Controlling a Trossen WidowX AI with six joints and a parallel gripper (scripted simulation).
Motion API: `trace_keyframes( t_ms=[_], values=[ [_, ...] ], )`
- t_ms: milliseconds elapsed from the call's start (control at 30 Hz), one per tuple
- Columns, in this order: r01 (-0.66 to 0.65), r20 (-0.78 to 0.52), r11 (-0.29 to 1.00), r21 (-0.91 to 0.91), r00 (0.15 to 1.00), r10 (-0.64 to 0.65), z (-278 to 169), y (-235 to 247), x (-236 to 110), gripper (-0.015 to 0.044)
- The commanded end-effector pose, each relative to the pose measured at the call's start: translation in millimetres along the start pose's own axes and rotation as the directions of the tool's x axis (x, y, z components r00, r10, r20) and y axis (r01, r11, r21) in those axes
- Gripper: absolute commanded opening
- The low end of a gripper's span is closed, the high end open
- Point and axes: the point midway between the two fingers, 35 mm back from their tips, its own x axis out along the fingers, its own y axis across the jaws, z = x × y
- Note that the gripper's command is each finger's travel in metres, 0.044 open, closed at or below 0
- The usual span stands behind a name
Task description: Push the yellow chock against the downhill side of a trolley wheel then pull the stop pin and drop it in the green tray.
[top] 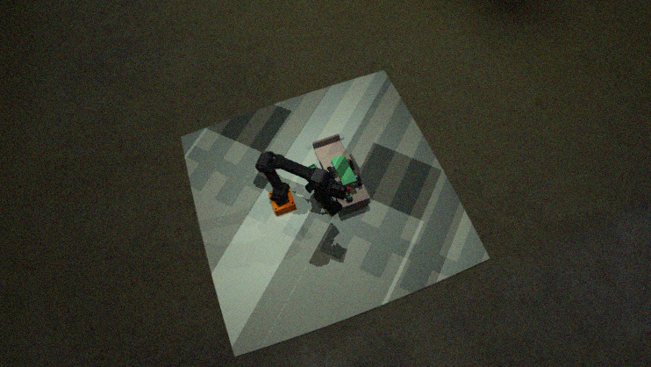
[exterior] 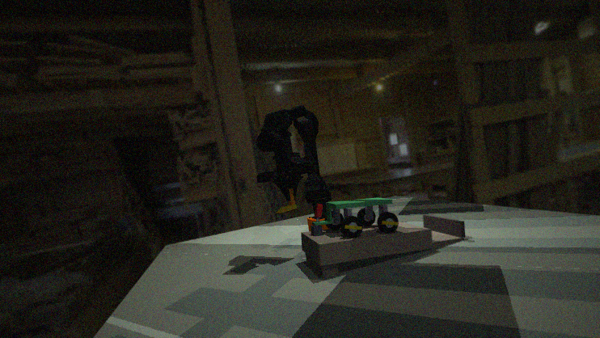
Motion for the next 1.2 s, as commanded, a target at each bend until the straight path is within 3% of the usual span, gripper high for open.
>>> trace_keyframes(
  t_ms=[0, 233, 500, 1167],
  values=[
    [0.003, 0.001, 0.989, 0.150, 1.000, -0.003, -0.1, -0.5, -0.8, 0.0000],
    [0.003, 0.001, 0.932, 0.364, 1.000, -0.004, -0.1, -0.4, -0.8, 0.0000],
    [0.003, 0.002, 0.929, 0.369, 1.000, -0.004, 1.6, 1.8, -0.6, 0.0000],
    [-0.003, 0.006, 0.929, 0.369, 1.000, 0.001, 45.1, 62.5, 3.6, 0.0000]
  ],
)
